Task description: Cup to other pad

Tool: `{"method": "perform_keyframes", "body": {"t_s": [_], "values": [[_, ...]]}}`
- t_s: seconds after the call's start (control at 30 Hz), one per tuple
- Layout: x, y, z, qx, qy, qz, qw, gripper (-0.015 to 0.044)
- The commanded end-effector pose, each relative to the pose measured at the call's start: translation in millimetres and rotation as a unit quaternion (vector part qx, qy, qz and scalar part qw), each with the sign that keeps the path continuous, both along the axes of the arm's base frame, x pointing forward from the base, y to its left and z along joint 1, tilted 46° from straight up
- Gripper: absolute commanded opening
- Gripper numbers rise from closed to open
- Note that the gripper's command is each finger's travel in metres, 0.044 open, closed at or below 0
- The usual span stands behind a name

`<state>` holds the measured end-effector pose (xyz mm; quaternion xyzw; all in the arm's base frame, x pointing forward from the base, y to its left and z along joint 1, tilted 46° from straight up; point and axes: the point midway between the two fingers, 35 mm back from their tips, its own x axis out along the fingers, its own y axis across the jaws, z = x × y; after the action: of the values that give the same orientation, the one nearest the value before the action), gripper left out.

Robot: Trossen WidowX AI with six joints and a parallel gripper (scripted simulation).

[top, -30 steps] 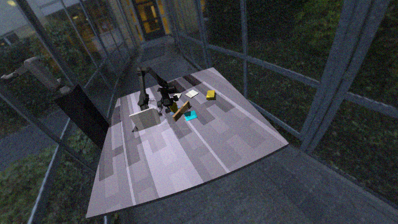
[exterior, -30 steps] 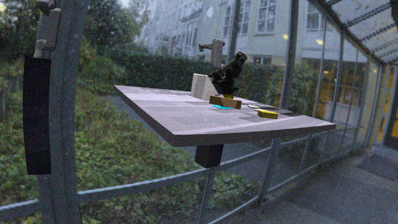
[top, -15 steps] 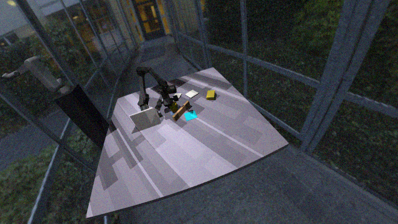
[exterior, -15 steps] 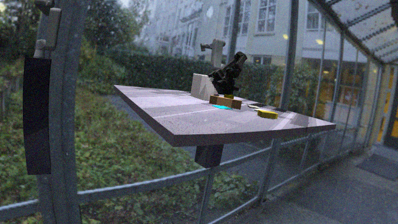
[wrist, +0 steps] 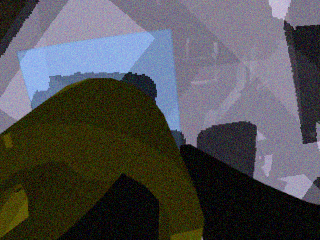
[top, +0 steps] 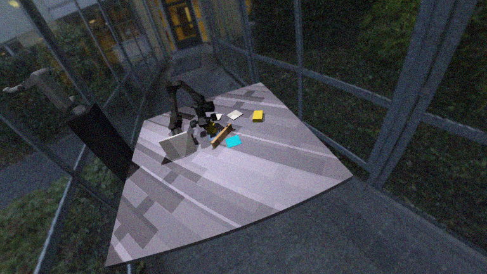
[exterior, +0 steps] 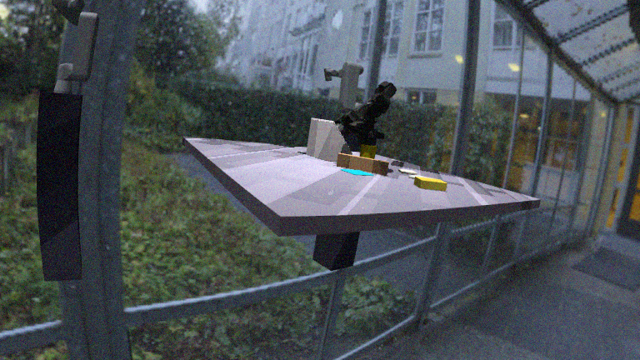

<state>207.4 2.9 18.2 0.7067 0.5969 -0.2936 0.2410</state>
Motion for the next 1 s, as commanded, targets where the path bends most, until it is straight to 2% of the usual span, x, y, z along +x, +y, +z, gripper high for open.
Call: {"method": "perform_keyframes", "body": {"t_s": [0.0,0.43,0.97], "values": [[1.7,-12.0,9.9,-0.006,-0.007,0.001,1.000,0.0000],[-8.5,-34.9,34.4,-0.001,-0.006,0.000,1.000,0.0000],[-11.5,-31.4,32.3,0.005,0.000,-0.002,1.000,0.0000]]}}
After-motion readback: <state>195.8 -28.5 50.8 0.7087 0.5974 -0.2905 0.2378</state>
